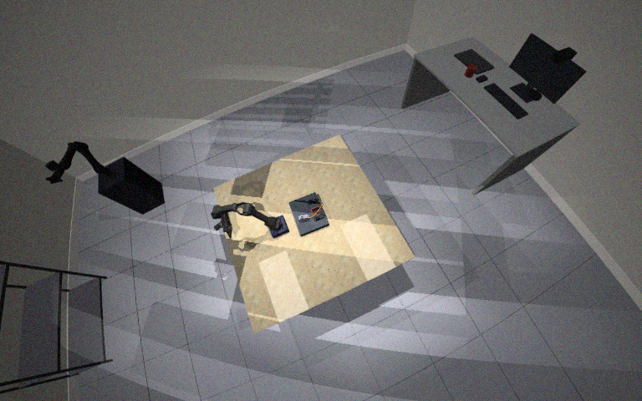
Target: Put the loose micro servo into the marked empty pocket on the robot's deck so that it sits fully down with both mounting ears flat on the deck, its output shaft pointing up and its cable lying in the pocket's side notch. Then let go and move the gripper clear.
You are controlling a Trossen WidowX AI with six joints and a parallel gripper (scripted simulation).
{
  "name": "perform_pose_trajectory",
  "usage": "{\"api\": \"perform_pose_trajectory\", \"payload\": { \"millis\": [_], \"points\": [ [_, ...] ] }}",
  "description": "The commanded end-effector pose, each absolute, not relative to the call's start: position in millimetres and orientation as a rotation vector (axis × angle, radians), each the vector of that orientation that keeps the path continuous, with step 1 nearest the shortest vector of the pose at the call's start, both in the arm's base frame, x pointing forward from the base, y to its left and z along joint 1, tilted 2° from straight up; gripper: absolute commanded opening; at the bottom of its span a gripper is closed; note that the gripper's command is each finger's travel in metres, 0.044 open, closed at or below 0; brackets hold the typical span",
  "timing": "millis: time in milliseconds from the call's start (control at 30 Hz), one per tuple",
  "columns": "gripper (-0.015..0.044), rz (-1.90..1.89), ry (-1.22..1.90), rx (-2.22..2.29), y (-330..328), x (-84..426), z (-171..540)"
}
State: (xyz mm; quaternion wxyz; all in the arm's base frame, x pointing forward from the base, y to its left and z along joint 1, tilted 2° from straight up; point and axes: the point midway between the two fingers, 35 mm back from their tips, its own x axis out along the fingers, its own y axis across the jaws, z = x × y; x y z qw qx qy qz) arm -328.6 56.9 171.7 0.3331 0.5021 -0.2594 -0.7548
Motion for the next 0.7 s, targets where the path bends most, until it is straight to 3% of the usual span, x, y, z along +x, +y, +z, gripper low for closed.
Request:
{"api": "perform_pose_trajectory", "payload": {
  "millis": [0, 667],
  "points": [
    [0.0, -2.049, -0.728, 1.34, 81, -318, 171],
    [0.0, -2.38, -1.222, 1.502, 211, -231, 146]
  ]
}}
